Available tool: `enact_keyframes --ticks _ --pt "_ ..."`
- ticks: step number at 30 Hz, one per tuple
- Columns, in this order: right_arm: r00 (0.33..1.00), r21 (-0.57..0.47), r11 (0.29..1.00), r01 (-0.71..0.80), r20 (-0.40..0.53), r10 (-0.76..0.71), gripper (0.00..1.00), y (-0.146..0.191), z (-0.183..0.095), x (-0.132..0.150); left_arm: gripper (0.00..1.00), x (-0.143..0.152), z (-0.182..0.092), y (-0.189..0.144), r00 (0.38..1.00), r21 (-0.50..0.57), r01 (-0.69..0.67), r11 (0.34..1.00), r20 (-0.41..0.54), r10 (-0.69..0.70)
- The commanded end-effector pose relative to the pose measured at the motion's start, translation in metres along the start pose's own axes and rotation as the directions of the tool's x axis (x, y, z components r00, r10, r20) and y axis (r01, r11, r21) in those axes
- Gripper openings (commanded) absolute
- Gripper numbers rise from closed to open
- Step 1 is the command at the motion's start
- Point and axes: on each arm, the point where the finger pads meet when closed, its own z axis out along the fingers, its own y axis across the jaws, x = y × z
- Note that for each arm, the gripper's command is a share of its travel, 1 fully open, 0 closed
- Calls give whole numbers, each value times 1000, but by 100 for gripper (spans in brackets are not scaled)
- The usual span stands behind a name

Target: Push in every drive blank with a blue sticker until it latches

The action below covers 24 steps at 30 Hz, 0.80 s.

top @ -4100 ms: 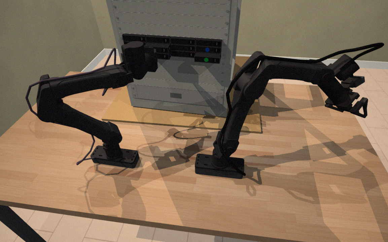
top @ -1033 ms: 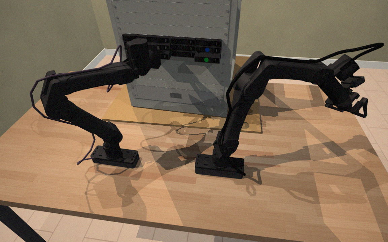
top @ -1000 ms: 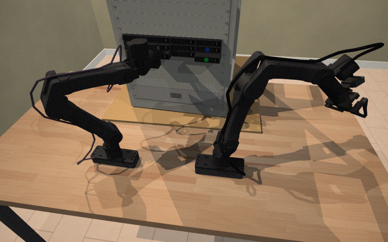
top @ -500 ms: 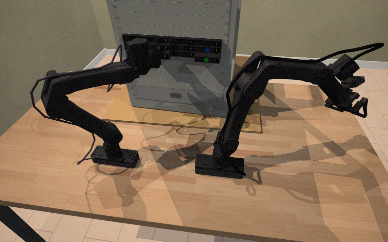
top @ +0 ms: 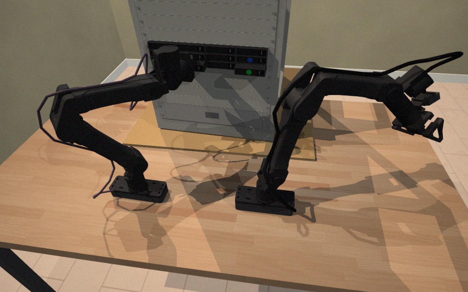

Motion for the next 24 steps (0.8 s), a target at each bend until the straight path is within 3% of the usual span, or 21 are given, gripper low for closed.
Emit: enact_keyframes --ticks 1,24 --pt "1000 9 1000 -8 23 8 100 -5 -6 -7 0 -4 1 -21 999 39 32 999 1 -32" --pt "1000 9 1000 -8 23 8 100 -5 -6 -7 0 -4 2 -22 999 41 34 999 -4 -34"
